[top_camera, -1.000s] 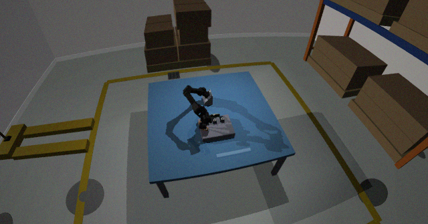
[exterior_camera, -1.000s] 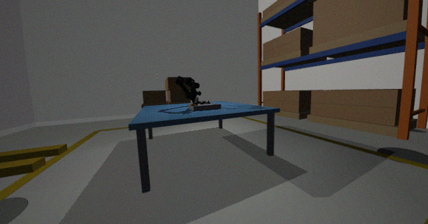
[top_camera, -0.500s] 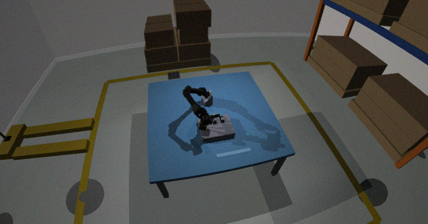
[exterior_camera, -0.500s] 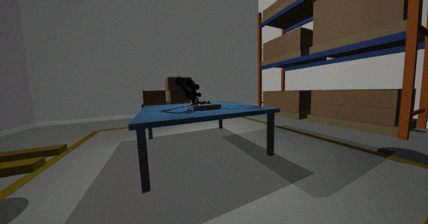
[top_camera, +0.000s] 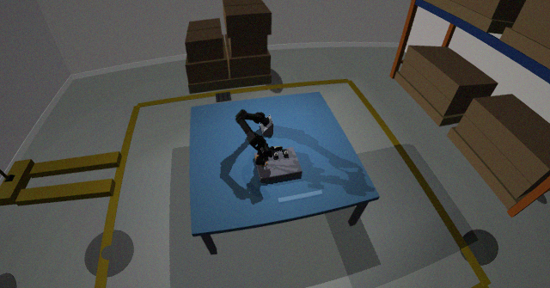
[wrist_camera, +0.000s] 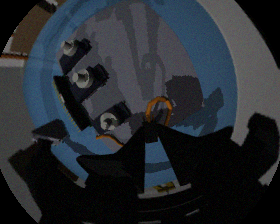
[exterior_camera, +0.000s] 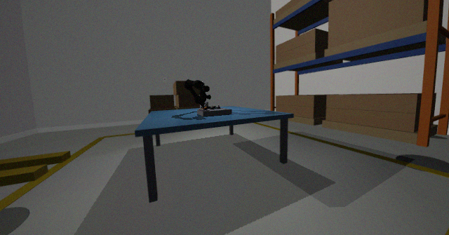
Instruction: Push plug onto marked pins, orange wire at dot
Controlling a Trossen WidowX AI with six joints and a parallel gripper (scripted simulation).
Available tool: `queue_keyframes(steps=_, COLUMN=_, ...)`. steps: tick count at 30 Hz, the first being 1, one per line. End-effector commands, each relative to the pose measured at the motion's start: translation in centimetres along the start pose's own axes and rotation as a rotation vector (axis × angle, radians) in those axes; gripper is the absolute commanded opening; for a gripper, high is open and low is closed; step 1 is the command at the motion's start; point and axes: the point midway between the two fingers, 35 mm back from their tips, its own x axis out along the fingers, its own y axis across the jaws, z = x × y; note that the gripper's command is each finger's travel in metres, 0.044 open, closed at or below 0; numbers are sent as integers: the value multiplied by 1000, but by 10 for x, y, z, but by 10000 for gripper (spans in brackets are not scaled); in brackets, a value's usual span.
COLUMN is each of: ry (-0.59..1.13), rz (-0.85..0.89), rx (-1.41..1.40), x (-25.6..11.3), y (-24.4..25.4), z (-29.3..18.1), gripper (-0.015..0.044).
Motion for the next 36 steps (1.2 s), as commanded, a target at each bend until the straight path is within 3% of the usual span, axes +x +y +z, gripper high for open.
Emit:
queue_keyframes(steps=1, ry=-4, rz=-6, rx=0, x=-21, y=0, z=1, gripper=0)
queue_keyframes(steps=10, ry=-8, rz=-6, rx=-84, x=-36, y=9, z=7, gripper=0)
queue_keyframes(steps=36, ry=-31, rz=-12, rx=-980, x=-48, y=111, z=51, gripper=0)
